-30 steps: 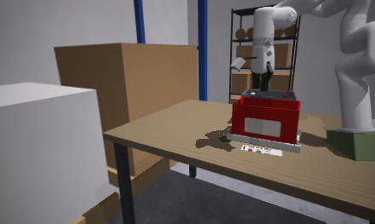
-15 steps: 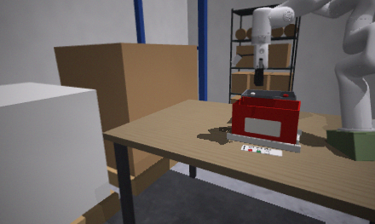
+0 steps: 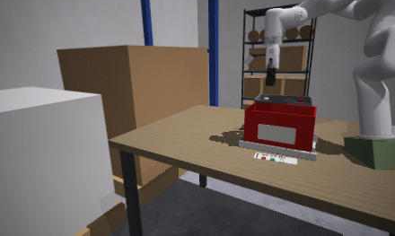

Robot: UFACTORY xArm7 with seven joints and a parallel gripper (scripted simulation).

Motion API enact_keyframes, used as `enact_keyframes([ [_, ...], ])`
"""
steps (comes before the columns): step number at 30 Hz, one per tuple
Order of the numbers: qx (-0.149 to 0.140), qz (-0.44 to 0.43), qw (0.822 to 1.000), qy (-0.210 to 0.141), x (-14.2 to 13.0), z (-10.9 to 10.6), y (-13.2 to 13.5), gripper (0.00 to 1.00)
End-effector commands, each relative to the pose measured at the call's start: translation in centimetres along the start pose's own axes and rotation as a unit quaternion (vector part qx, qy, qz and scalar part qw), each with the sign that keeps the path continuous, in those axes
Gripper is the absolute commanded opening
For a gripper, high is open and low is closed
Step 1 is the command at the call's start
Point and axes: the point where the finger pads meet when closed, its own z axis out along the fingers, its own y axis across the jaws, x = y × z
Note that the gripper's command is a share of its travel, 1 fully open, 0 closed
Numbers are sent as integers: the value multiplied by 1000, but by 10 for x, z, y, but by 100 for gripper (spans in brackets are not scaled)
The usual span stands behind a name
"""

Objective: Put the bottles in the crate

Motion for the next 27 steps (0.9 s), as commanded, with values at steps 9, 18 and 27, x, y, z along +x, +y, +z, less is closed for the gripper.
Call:
enact_keyframes([
  [9,1,1,1000,2,13,-11,55,65],
  [18,1,1,1000,2,23,-18,98,65],
  [27,0,1,1000,2,31,-23,132,65],
])
